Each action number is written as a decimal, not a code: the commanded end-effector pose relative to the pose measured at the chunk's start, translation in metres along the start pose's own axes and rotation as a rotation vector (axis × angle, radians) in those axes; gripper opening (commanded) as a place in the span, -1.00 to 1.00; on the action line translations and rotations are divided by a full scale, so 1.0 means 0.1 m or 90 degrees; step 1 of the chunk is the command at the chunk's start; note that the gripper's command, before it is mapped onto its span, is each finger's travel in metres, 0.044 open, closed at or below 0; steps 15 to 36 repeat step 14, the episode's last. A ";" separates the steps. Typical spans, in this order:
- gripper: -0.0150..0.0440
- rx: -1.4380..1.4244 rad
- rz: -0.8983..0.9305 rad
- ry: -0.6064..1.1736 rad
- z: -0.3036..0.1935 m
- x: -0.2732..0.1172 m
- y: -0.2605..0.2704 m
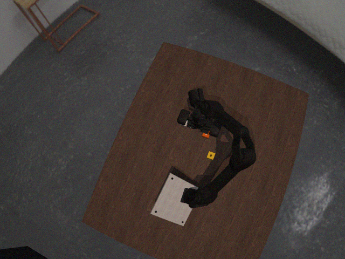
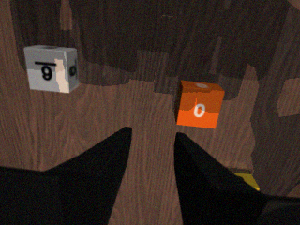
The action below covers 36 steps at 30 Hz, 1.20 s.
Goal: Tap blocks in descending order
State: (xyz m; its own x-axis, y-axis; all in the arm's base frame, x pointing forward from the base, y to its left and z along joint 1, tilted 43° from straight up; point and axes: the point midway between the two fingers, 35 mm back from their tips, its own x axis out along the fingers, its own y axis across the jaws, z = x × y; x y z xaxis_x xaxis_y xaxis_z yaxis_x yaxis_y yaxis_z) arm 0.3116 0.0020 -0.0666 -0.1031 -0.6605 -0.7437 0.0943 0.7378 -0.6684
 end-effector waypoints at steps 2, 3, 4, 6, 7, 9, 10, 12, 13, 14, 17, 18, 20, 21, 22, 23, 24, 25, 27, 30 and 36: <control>0.38 -0.010 0.013 -0.006 -0.25 -0.37 0.73; 0.47 -0.009 0.011 -0.005 -0.33 -0.43 0.86; 0.56 -0.009 0.009 -0.004 -0.42 -0.49 0.99; 0.73 -0.006 0.002 -0.003 -0.60 -0.60 1.22; 0.82 -0.005 -0.001 -0.003 -0.66 -0.62 1.28; 0.86 -0.005 -0.002 -0.003 -0.68 -0.63 1.30; 0.86 -0.005 -0.002 -0.003 -0.68 -0.63 1.30; 0.86 -0.005 -0.002 -0.003 -0.68 -0.63 1.30; 0.86 -0.005 -0.002 -0.003 -0.68 -0.63 1.30; 0.86 -0.005 -0.002 -0.003 -0.68 -0.63 1.30; 0.86 -0.005 -0.002 -0.003 -0.68 -0.63 1.30; 0.86 -0.005 -0.002 -0.003 -0.68 -0.63 1.30; 0.86 -0.005 -0.002 -0.003 -0.68 -0.63 1.30; 0.86 -0.005 -0.002 -0.003 -0.68 -0.63 1.30; 0.86 -0.005 -0.002 -0.003 -0.68 -0.63 1.30; 0.86 -0.005 -0.002 -0.003 -0.68 -0.63 1.30; 0.86 -0.005 -0.002 -0.003 -0.68 -0.63 1.30; 0.86 -0.005 -0.002 -0.003 -0.68 -0.63 1.30; 0.86 -0.005 -0.002 -0.003 -0.68 -0.63 1.30; 0.86 -0.005 -0.002 -0.003 -0.68 -0.63 1.30; 0.86 -0.005 -0.002 -0.003 -0.68 -0.63 1.30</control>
